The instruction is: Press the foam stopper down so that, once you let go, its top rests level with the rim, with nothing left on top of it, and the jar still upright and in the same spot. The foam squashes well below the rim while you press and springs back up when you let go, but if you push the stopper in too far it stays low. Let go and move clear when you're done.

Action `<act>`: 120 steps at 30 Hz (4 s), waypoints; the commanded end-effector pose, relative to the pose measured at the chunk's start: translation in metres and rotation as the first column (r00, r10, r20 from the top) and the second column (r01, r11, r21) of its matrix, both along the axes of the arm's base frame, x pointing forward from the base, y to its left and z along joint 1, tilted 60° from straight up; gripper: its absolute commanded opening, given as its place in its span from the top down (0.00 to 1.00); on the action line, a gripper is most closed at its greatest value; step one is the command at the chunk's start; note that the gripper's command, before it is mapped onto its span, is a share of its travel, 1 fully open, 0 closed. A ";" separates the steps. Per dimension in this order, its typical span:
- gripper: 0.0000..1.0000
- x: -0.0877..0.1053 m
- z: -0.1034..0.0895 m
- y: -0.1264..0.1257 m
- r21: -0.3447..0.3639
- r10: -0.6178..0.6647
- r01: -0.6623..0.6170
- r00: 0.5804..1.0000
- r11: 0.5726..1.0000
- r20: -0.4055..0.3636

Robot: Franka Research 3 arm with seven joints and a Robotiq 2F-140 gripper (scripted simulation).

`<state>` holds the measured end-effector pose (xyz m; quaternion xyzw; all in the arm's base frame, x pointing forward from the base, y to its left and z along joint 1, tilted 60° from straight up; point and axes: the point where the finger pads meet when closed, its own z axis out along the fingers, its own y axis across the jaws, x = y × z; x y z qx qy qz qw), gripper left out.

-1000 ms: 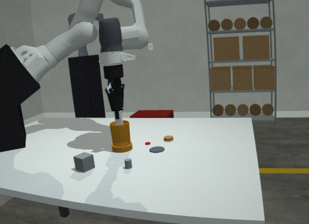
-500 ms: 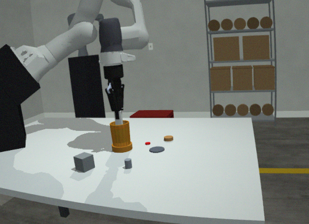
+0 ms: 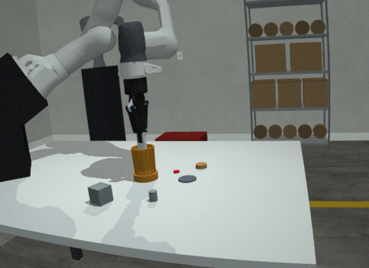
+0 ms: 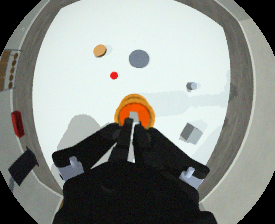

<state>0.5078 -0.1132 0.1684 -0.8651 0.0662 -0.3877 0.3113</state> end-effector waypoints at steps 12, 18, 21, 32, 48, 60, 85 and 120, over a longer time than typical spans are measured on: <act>1.00 0.000 0.000 0.004 -0.006 0.011 -0.011 1.000 1.000 0.004; 1.00 0.000 0.000 0.004 -0.006 0.011 -0.011 1.000 1.000 0.004; 1.00 0.000 0.000 0.003 -0.006 0.011 -0.011 1.000 1.000 0.004; 1.00 -0.009 0.007 -0.004 -0.006 0.011 -0.011 1.000 1.000 0.004; 1.00 -0.037 0.027 -0.028 -0.006 0.011 -0.011 1.000 1.000 0.004; 1.00 -0.045 0.033 -0.034 -0.006 0.011 -0.011 1.000 1.000 0.004; 1.00 -0.039 0.029 -0.030 -0.006 0.011 -0.011 1.000 1.000 0.004; 1.00 -0.016 0.012 -0.014 -0.006 0.011 -0.011 1.000 1.000 0.004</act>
